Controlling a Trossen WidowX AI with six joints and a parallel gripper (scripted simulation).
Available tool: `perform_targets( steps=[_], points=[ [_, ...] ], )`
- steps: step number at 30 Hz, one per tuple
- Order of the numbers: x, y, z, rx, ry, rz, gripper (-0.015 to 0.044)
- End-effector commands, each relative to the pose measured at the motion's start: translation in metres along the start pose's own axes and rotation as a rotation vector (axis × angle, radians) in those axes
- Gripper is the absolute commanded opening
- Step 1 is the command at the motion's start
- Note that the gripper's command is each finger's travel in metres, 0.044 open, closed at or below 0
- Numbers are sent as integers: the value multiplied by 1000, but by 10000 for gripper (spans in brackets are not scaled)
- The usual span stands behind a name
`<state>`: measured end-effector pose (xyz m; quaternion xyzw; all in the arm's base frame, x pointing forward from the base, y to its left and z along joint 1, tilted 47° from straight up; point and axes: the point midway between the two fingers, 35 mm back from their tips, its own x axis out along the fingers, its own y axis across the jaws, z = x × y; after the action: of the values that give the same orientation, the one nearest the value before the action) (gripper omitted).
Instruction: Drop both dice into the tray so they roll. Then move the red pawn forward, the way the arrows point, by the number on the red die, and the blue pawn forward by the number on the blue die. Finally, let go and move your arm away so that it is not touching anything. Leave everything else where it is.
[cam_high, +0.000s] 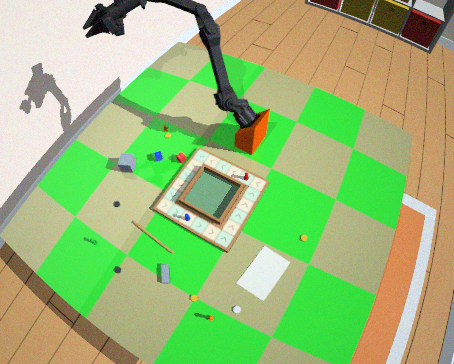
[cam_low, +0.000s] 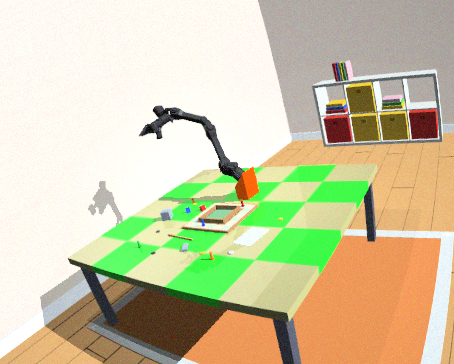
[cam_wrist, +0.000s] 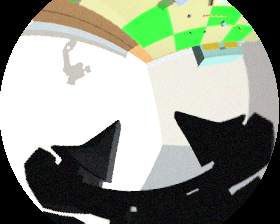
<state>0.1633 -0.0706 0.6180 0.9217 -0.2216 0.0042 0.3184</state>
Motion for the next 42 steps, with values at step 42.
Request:
perform_targets(
  steps=[42],
  points=[
    [-15, -299, 410, -2698, 173, -2070, 275]
  ],
)
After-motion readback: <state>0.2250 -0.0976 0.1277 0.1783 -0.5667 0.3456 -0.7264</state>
